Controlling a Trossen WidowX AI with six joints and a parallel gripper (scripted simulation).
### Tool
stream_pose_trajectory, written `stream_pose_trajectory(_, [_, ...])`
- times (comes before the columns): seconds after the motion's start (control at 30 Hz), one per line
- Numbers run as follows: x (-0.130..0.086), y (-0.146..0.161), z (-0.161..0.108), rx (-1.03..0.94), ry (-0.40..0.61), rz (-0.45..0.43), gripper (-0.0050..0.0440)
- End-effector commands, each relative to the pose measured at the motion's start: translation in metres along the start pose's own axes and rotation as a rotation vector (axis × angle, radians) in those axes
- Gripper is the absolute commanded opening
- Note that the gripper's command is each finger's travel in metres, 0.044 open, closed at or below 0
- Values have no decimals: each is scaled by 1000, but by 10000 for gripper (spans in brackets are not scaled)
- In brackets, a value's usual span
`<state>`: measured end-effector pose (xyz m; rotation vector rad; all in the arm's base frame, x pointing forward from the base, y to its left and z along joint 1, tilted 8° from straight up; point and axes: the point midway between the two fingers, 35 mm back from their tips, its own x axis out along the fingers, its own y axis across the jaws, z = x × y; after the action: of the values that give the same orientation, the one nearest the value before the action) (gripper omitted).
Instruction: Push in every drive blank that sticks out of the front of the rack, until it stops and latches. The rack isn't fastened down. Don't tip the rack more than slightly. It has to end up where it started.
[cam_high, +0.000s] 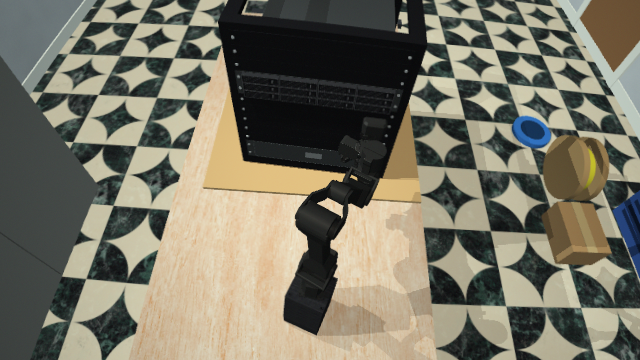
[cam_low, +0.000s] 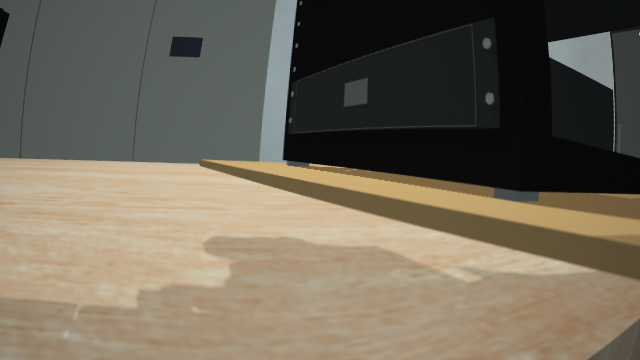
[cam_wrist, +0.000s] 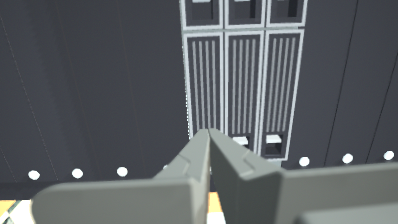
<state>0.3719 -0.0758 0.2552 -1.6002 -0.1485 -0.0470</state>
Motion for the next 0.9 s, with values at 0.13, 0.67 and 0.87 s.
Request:
stream_pose_trajectory(0.13, [4, -7, -1, -6, 3, -15, -50])
stream_pose_trajectory(0.67, [14, -10, -4, -6, 3, -15, -50])
stream_pose_trajectory(0.87, [14, -10, -4, -6, 3, -15, -50])
